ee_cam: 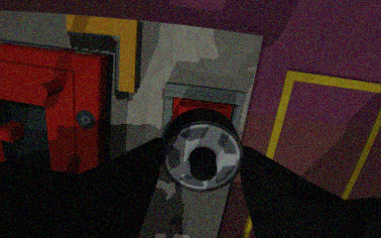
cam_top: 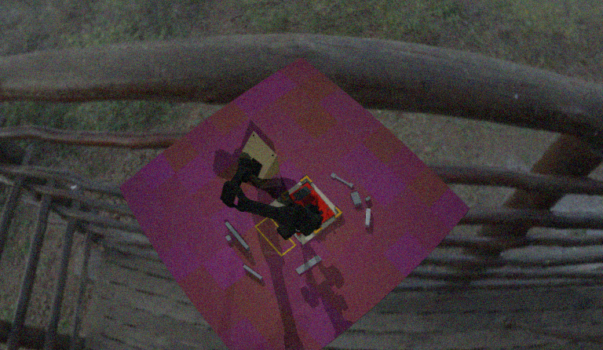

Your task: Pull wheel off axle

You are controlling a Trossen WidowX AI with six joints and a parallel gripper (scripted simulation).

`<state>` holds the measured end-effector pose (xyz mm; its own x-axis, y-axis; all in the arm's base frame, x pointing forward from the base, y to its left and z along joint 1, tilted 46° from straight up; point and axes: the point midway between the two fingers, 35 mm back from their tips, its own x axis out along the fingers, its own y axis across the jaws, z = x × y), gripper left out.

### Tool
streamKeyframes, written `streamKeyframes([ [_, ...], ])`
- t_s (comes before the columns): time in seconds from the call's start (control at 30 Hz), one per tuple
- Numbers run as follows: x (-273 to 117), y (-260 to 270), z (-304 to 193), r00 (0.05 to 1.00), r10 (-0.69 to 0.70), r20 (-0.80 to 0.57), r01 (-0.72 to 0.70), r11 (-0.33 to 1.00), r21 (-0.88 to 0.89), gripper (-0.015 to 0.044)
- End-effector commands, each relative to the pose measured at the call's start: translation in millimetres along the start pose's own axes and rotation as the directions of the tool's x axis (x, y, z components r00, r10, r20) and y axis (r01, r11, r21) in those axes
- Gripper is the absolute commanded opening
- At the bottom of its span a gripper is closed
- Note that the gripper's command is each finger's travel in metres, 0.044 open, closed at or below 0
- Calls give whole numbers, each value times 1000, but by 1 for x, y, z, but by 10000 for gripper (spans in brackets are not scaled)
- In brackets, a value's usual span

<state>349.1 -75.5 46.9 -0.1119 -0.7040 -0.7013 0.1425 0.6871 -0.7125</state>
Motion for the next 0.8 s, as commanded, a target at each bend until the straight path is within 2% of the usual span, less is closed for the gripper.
streamKeyframes([
  [0.0, -3, 1, 0, 1000, 2, 3, -2, 1000, 4, 0],
  [0.77, -10, 1, 1, 1000, 2, 4, -2, 1000, 2, 0],
])
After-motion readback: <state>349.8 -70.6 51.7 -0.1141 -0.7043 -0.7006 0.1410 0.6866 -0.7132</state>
